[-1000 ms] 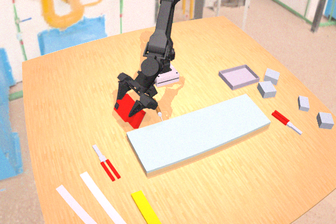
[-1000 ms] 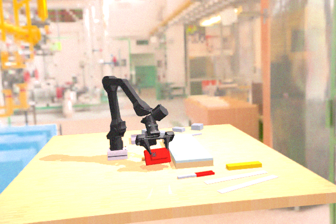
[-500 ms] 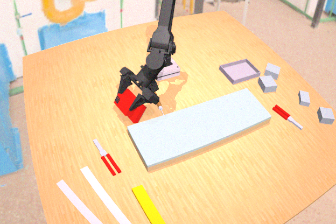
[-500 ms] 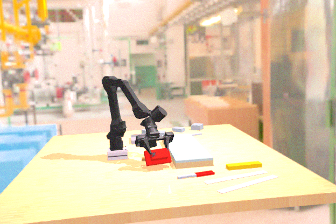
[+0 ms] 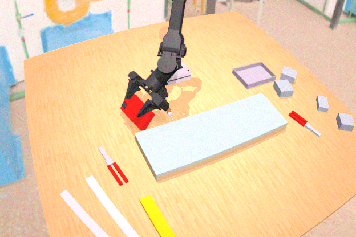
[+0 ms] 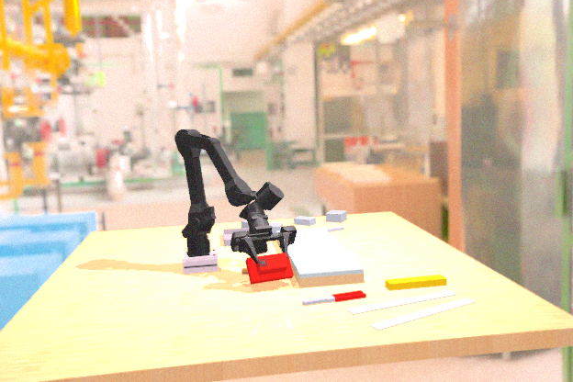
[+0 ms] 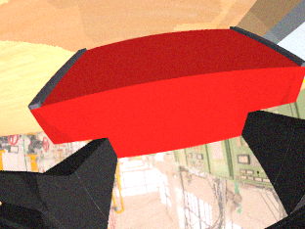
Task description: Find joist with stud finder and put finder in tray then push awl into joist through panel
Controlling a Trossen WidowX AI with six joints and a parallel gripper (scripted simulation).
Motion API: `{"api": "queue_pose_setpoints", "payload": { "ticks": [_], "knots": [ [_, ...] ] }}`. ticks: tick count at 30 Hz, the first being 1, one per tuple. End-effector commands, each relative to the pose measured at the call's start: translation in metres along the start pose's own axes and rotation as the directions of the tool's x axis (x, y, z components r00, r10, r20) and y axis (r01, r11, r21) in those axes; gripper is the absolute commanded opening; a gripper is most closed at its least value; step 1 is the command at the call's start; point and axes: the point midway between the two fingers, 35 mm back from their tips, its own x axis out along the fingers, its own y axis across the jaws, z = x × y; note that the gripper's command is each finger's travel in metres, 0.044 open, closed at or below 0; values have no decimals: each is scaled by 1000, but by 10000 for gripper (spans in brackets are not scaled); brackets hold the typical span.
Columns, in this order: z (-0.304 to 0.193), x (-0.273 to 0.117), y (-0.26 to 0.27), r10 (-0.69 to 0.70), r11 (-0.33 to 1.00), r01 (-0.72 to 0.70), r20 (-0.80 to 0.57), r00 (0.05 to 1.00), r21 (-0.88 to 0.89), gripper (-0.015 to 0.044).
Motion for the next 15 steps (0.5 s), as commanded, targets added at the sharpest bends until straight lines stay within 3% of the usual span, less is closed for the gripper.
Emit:
{"api": "queue_pose_setpoints", "payload": {
  "ticks": [1, 15],
  "knots": [
    [0, 0, 1, 6, 1000, -6, -26, 1000, -4, 0],
    [2, 1, 1, 6, 1000, -6, -93, 996, -3, 0]
  ]
}}
